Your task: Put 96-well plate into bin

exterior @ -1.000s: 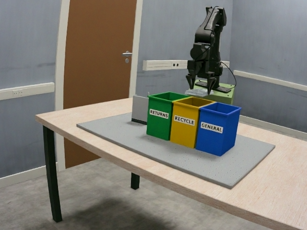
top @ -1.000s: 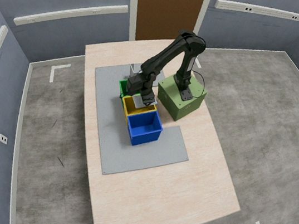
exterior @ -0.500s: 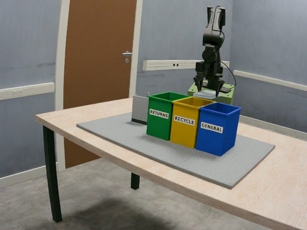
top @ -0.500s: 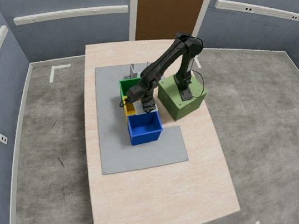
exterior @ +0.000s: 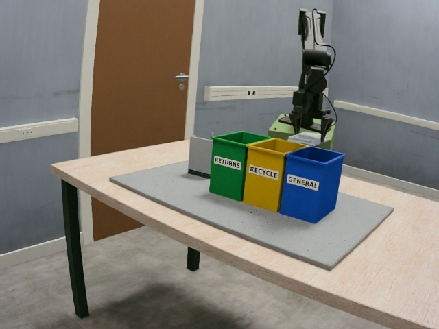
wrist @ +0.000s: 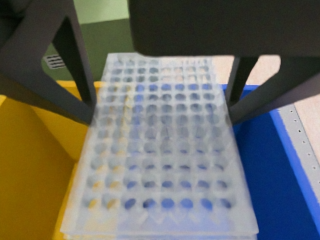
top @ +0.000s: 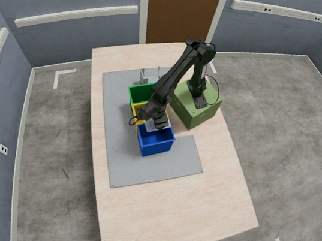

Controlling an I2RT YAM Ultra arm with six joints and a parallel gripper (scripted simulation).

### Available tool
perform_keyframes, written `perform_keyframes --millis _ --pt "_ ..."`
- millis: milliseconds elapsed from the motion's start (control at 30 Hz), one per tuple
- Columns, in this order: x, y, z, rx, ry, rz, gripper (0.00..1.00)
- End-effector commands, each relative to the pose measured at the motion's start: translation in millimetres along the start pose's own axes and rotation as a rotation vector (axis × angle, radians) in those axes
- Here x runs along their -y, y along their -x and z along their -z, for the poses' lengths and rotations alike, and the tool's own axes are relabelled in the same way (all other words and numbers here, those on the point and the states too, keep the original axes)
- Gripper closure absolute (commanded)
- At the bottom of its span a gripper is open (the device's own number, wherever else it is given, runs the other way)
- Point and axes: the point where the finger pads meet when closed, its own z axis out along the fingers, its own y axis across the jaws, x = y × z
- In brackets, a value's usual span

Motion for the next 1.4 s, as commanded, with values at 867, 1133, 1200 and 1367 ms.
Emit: perform_keyframes --millis 867,1133,1200,1367 --pt "-44 26 15 0.056 0.005 -0.028 1.00" --pt "-45 25 13 0.051 0.003 -0.024 1.00" --pt "-45 24 13 0.049 0.002 -0.023 1.00" --pt "-47 25 17 0.063 0.011 -0.023 1.00"
